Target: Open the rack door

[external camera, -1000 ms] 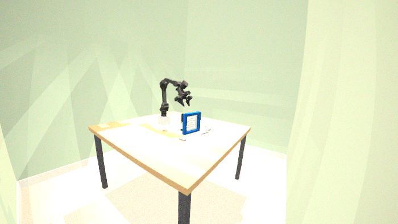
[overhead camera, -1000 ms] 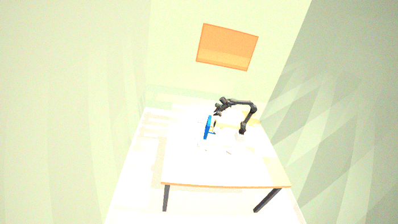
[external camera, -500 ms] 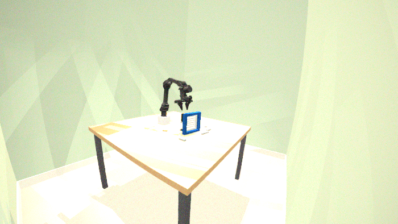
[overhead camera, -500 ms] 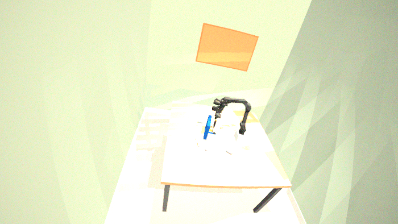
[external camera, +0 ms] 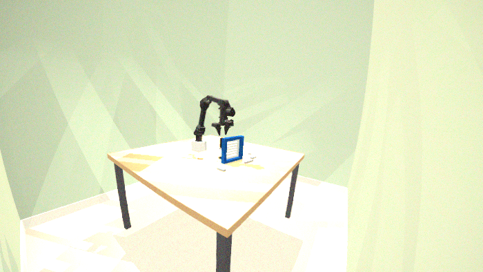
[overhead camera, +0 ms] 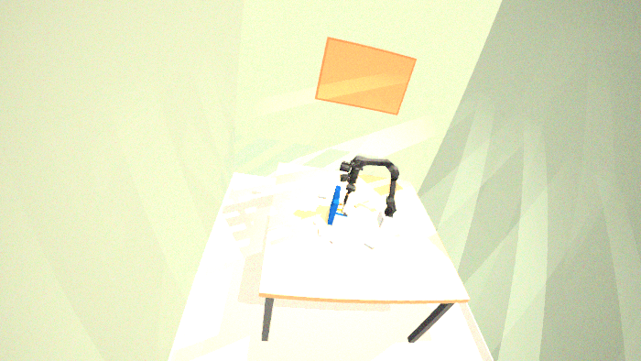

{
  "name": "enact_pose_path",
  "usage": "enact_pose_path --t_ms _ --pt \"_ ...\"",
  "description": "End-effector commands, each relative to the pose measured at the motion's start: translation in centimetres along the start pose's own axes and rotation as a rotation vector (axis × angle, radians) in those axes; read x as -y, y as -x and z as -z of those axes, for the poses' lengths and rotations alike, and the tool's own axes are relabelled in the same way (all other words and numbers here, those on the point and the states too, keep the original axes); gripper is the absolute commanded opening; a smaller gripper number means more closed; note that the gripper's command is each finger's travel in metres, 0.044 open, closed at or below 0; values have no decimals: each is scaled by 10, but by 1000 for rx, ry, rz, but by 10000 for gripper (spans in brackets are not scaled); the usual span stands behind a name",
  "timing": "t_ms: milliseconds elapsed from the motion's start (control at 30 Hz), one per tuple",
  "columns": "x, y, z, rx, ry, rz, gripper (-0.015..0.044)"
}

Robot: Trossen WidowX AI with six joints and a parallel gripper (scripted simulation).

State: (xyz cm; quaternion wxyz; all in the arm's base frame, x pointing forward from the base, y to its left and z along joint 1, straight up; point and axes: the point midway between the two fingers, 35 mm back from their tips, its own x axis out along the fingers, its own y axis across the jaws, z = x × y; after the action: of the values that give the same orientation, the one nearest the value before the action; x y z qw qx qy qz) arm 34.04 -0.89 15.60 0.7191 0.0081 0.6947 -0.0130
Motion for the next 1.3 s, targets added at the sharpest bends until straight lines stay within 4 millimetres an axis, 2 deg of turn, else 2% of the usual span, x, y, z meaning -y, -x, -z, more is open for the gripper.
enact_pose_path --t_ms 0,1267 --pt "-1 -7 0 -7 -3 -5 297" --pt "-1 -67 2 -7 -3 -5 297"
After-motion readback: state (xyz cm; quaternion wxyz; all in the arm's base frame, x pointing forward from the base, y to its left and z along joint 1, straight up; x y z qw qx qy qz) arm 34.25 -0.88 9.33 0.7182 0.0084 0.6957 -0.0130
